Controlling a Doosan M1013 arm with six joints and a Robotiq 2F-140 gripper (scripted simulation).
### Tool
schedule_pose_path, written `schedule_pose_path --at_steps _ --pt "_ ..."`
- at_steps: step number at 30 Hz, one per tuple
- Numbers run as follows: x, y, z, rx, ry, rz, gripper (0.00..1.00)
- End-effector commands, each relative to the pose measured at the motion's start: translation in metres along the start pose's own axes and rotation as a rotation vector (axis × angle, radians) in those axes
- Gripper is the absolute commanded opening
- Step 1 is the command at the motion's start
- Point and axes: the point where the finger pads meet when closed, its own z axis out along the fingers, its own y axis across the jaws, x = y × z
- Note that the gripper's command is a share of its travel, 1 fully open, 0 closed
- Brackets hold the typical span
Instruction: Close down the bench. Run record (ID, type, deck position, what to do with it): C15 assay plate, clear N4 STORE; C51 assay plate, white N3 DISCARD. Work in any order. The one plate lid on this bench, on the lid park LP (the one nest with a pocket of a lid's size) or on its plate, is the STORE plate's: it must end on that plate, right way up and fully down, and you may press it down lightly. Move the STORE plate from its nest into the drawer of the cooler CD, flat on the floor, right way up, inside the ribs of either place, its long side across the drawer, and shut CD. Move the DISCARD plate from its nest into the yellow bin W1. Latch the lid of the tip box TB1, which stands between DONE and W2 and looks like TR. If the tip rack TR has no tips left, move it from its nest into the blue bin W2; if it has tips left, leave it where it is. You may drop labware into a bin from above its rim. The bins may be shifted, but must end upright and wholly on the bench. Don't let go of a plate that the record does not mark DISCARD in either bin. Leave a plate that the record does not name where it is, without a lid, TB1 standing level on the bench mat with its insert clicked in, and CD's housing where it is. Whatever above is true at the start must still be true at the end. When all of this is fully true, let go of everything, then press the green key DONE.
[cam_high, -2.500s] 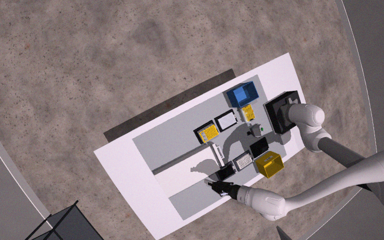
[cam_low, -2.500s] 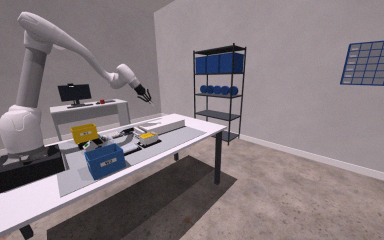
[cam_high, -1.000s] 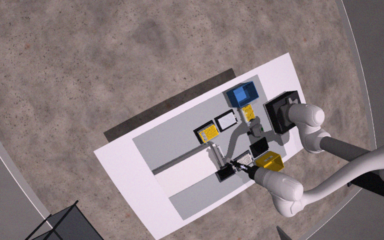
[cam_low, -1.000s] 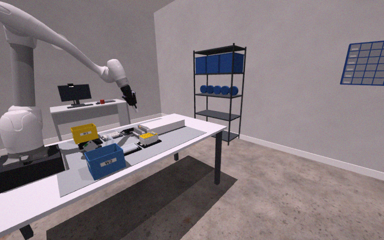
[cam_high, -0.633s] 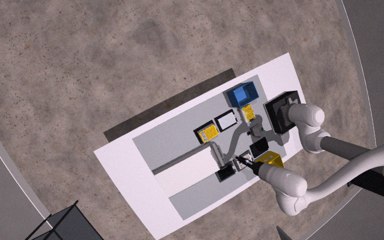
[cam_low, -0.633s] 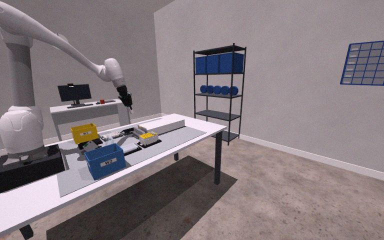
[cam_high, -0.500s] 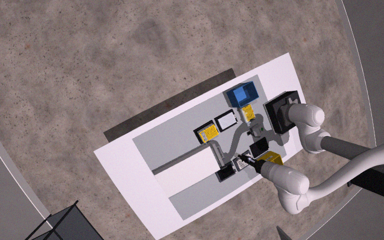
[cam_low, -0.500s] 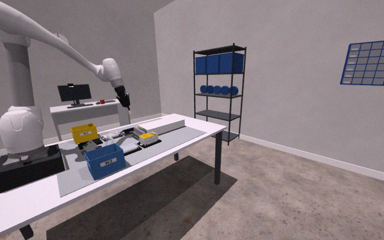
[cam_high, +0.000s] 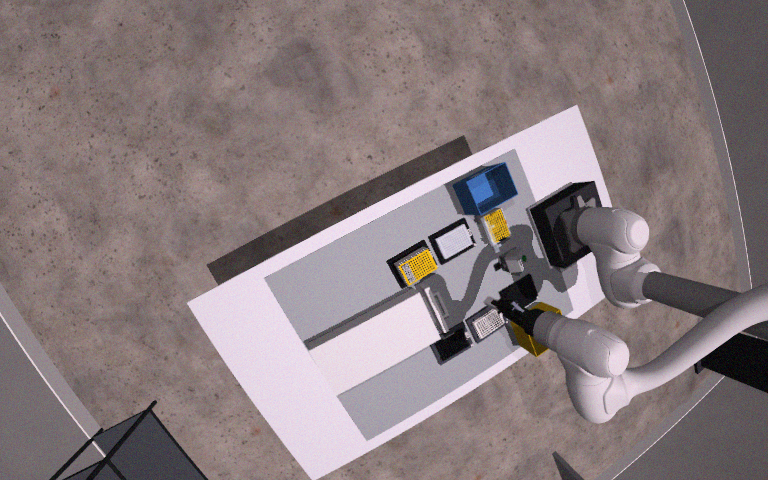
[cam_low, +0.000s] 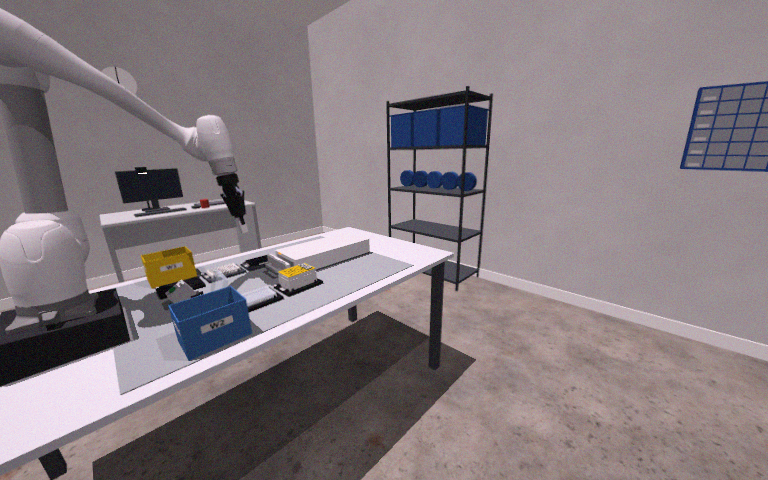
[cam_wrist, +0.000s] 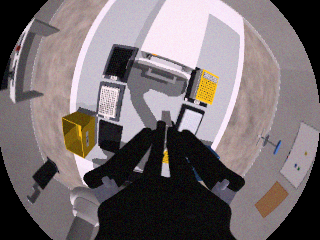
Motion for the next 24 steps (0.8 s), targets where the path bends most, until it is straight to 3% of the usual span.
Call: schedule_pose_path --at_steps 1,7,10,15,24 --pt "-0.019 -0.008 -0.002 0.040 -0.036 0.096 0.00" --pt "-0.046 -0.020 -0.004 0.050 -0.045 0.120 0.00" --pt "-0.047 -0.020 -0.004 0.050 -0.045 0.120 0.00" --pt "-0.065 -0.029 -0.005 0.106 -0.101 0.256 0.00" --pt "-0.091 -0.043 -0.008 0.106 -0.101 0.256 0.00"
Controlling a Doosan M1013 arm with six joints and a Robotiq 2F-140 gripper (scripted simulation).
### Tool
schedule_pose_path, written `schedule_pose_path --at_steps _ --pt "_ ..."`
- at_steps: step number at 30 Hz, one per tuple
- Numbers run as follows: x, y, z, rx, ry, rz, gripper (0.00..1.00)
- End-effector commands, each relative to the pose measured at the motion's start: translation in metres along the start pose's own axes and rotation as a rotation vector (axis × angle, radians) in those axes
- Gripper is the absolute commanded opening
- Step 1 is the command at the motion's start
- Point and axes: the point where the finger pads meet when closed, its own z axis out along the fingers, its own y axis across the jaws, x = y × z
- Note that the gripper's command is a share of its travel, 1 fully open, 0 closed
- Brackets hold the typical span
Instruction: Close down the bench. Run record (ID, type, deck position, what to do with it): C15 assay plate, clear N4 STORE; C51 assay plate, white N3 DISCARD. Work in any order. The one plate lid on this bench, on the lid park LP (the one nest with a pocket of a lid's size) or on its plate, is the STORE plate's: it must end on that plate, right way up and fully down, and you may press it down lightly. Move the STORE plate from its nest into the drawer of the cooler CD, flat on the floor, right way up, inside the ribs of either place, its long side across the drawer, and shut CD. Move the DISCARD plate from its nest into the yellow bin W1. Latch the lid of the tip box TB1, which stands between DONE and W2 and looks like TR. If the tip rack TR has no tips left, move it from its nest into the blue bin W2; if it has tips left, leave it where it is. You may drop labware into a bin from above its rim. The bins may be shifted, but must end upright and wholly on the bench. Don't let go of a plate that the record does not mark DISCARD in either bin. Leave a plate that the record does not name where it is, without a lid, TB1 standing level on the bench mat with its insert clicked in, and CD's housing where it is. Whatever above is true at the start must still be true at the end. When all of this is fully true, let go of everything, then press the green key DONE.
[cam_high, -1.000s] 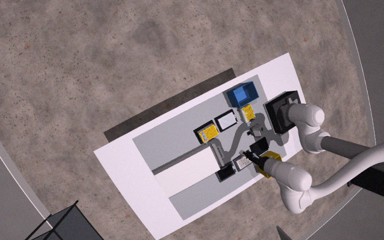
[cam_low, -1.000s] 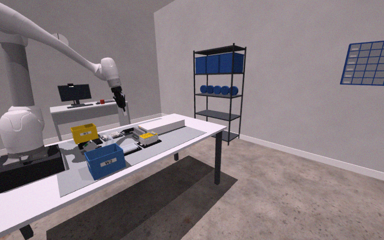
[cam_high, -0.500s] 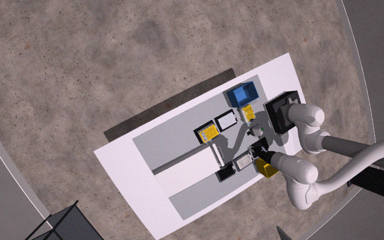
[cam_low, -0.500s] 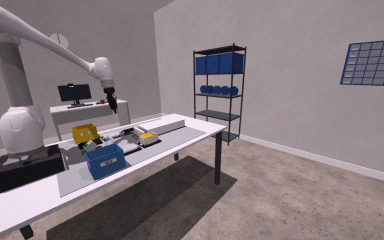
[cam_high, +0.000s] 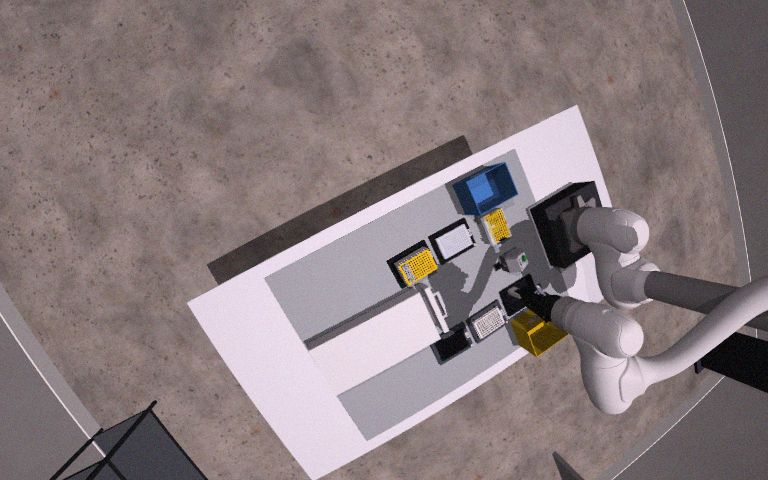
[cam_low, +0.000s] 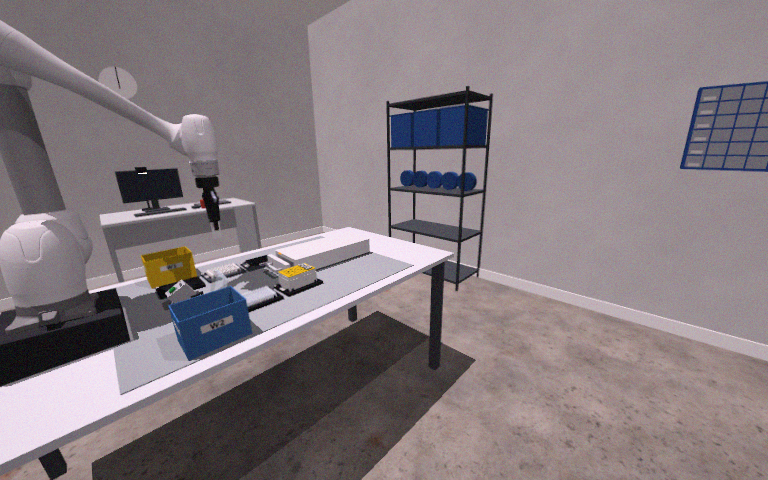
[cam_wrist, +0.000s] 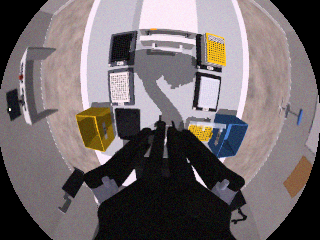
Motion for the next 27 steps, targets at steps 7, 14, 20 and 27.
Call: schedule_pose_path --at_steps 7,14,20,27 --pt "-0.007 -0.001 0.000 0.000 0.000 0.001 0.00" --pt "-0.007 0.006 0.002 0.000 0.000 0.039 0.00" --pt "-0.008 0.022 0.005 0.000 0.000 0.039 0.00" --pt "-0.009 0.049 0.012 0.000 0.000 0.039 0.00"
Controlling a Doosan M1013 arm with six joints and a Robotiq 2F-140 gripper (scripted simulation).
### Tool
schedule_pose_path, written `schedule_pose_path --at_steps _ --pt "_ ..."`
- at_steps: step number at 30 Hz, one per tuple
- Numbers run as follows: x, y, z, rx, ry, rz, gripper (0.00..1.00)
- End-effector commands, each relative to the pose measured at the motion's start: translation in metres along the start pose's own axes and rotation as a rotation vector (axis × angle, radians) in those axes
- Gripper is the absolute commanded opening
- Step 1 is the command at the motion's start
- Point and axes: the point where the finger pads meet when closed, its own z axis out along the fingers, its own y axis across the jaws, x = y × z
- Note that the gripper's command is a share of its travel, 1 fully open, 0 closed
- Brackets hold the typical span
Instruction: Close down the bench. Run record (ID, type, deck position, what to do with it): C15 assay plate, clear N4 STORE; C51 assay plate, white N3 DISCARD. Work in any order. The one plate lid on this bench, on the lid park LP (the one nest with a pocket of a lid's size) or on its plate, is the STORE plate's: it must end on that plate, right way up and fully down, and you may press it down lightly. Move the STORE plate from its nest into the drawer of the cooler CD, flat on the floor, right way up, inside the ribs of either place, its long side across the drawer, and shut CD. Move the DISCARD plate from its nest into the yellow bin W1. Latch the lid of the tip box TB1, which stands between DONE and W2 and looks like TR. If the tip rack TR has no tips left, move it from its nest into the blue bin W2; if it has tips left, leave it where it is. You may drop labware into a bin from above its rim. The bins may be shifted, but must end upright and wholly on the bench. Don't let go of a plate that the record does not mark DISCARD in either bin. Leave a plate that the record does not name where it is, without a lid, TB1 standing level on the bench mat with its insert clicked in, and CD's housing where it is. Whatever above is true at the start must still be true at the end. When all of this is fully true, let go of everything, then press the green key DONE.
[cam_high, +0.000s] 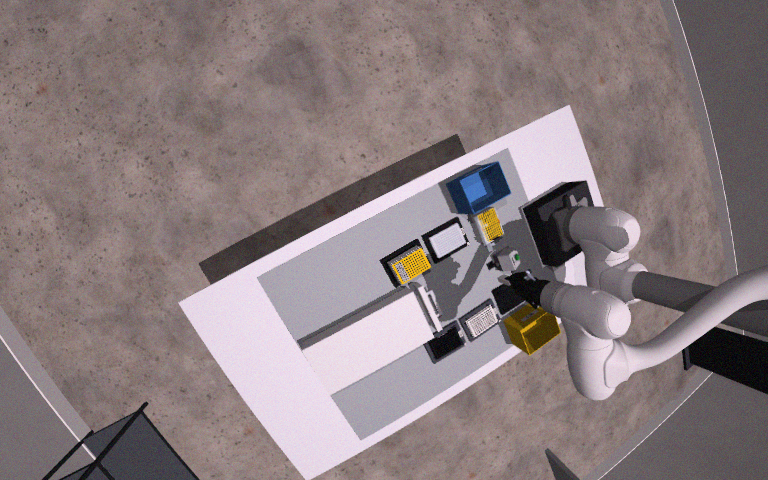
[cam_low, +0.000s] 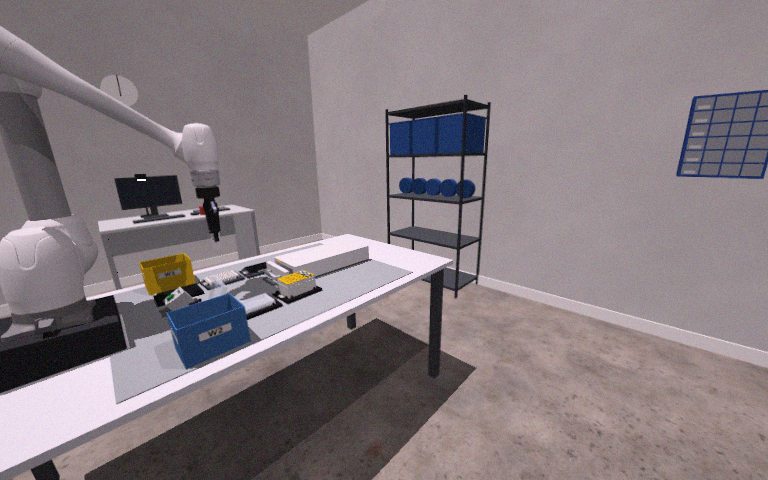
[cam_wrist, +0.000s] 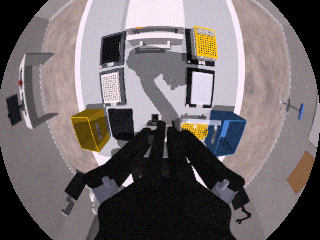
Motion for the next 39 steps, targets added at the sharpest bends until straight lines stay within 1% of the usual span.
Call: schedule_pose_path --at_steps 1,8,10,25,27,35,39 --pt "0.000 0.016 0.004 0.001 0.000 0.000 0.00" --pt "0.000 0.044 0.010 0.001 0.000 0.000 0.00" --pt "0.000 0.044 0.010 0.001 0.000 0.000 0.00" --pt "-0.001 0.102 0.023 0.001 0.000 0.000 0.00" --pt "-0.001 0.102 0.023 0.001 0.000 0.000 0.00" --pt "-0.001 0.132 0.030 0.001 0.000 0.000 0.00" --pt "-0.001 0.132 0.030 0.001 0.000 0.000 0.00"
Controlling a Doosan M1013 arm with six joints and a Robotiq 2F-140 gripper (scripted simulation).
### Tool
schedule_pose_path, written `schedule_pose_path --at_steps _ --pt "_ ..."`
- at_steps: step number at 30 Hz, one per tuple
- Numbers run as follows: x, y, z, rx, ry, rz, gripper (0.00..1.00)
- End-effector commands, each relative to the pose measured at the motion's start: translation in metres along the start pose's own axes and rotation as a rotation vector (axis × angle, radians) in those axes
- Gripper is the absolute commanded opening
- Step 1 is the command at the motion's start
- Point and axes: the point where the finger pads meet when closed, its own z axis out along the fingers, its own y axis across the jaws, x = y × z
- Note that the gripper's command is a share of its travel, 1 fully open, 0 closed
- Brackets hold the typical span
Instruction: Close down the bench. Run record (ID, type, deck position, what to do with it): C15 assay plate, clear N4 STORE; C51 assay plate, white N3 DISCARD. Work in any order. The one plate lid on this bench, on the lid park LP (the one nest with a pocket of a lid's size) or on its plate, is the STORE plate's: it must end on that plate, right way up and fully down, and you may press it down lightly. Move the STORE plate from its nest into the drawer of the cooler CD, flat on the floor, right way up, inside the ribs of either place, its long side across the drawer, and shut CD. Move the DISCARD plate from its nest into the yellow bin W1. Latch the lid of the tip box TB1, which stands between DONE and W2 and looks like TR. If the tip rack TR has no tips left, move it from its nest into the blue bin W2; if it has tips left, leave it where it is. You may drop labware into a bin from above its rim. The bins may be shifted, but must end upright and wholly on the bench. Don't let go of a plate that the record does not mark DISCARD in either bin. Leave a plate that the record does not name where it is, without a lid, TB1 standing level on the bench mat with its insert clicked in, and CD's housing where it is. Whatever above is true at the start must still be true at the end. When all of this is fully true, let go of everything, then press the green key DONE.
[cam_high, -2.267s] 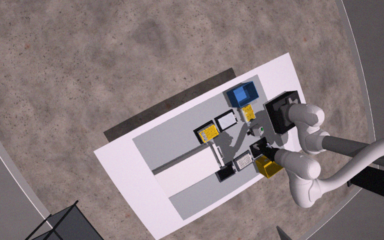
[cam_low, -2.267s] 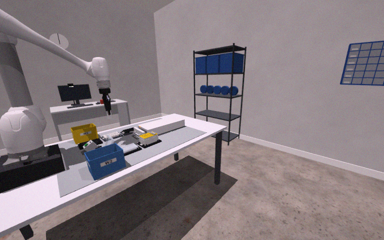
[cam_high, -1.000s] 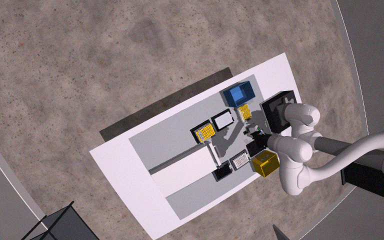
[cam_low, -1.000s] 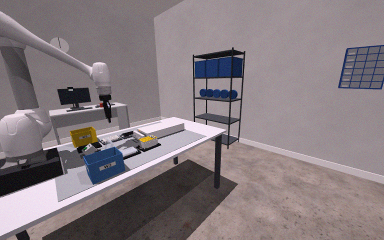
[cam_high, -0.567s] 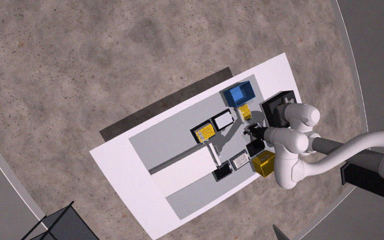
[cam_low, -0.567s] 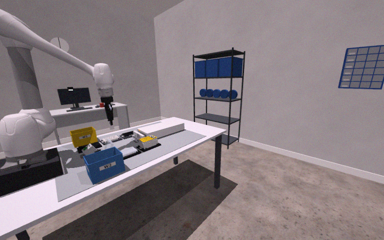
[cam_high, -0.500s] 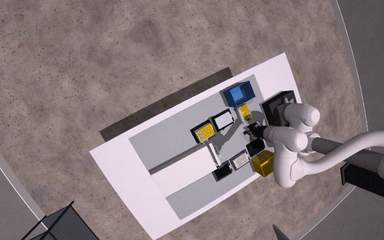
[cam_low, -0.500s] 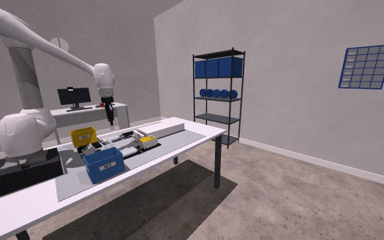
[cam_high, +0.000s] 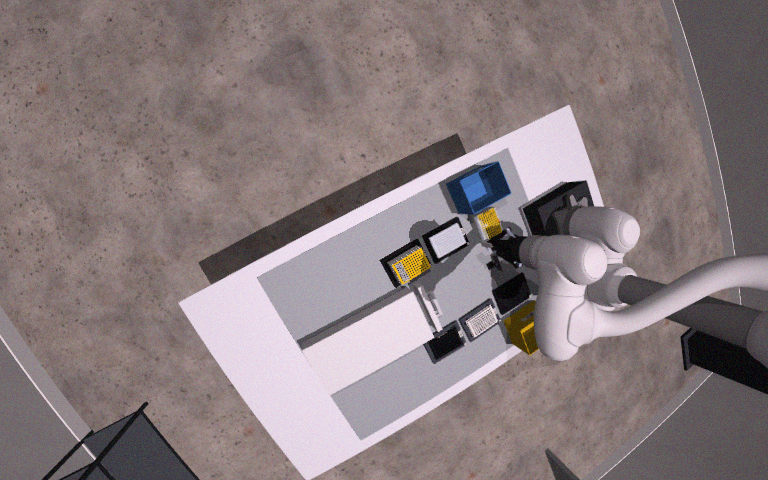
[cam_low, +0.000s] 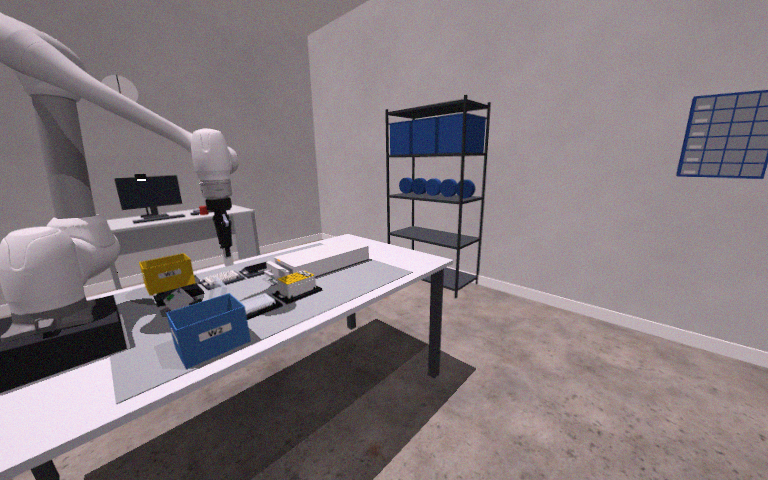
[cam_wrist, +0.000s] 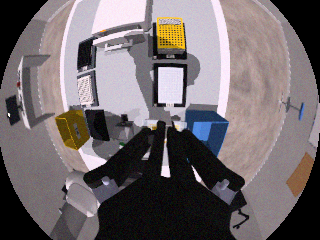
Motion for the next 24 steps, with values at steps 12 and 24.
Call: schedule_pose_path --at_steps 12,24 --pt "0.000 0.002 0.000 0.000 0.000 0.000 0.00" --pt "0.000 0.002 0.014 0.000 0.000 0.000 0.00"
